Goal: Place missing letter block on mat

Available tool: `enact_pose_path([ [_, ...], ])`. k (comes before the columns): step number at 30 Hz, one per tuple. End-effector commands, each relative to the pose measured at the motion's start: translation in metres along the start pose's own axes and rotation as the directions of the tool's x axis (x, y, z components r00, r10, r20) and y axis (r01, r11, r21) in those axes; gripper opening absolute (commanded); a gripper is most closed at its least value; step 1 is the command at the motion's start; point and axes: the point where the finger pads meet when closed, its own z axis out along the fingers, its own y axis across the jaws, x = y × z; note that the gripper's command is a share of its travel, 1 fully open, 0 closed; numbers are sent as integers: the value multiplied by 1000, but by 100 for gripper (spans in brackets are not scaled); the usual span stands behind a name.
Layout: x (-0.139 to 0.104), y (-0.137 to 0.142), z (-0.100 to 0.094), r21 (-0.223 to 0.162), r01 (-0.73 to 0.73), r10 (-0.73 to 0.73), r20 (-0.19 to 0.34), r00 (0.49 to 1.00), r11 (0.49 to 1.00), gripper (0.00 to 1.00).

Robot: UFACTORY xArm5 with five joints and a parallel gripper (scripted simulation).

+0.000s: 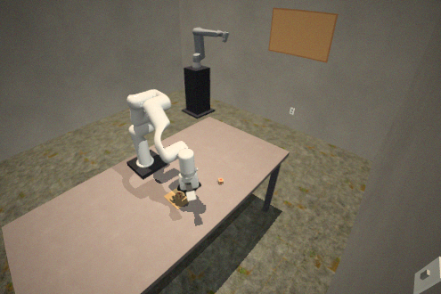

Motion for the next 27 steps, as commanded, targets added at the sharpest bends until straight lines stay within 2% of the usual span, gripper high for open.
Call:
enact_pose_path([
  [1, 1, -1, -3, 2, 0, 0, -3, 1000, 1000, 27],
  [8, 0, -1, -3, 2, 14, -14, -3, 1000, 1000, 27],
  [13, -6, 0, -4, 1, 127, -127, -4, 992, 992, 27],
  [21, -17, 0, -6, 1, 323, -323, -4, 946, 946, 27],
  [23, -17, 0, -6, 1, 323, -323, -4, 946, 946, 27],
  [24, -21, 0, -6, 0, 388, -388, -4, 922, 922, 27],
  [27, -25, 0, -7, 0, 442, -442, -4, 897, 897, 27],
])
